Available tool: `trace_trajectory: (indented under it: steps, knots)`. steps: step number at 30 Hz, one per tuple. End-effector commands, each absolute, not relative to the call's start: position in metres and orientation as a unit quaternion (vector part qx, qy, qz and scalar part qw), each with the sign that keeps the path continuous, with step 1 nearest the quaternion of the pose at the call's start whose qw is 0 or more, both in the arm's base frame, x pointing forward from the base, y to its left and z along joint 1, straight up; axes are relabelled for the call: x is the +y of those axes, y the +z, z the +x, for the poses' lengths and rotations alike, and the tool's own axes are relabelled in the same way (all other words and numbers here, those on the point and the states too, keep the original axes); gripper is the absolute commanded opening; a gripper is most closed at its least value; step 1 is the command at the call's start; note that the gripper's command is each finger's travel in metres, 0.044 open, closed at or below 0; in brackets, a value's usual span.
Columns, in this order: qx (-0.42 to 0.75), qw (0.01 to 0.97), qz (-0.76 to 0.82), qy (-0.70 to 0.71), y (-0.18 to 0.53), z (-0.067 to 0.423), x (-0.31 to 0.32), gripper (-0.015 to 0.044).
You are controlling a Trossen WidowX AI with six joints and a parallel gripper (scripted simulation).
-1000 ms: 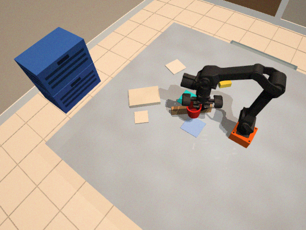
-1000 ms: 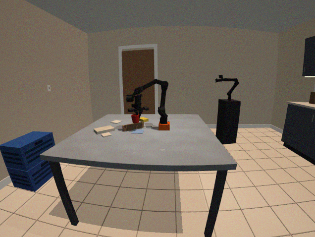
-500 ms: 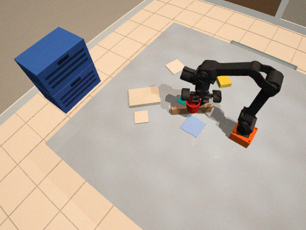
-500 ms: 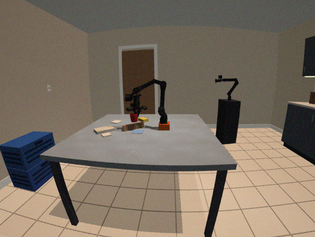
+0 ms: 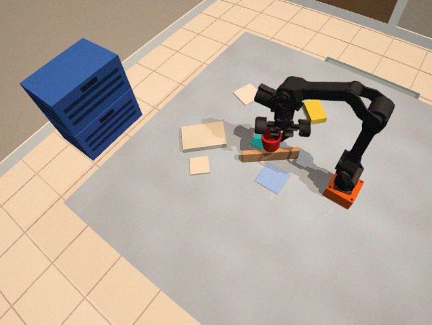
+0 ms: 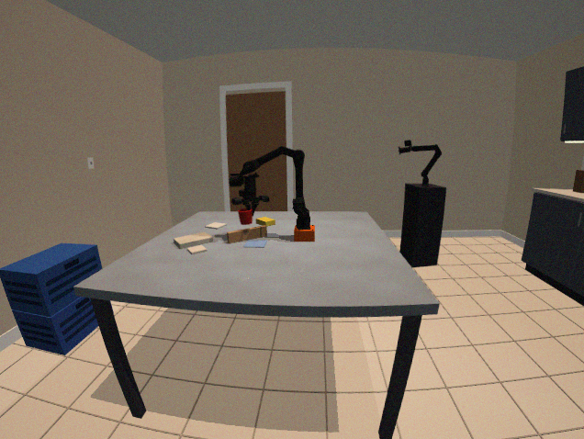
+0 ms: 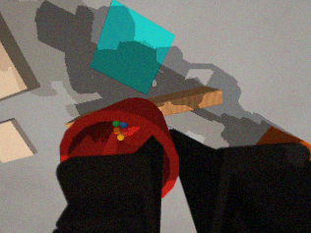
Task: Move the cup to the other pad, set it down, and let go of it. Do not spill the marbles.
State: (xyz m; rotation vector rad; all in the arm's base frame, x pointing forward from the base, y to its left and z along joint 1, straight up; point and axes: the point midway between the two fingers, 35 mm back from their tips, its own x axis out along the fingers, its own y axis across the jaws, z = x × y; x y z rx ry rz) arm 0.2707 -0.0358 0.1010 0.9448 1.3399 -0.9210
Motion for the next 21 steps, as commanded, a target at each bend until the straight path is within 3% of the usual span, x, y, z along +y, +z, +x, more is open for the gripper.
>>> trace_trajectory:
  steps: [1,21]
  knots:
    - [0.577,0.589,0.402,-0.398,0.101,0.276,-0.047,0.0000]
    - [0.576,0.591,0.401,-0.399,0.103,0.299,-0.092,0.0000]
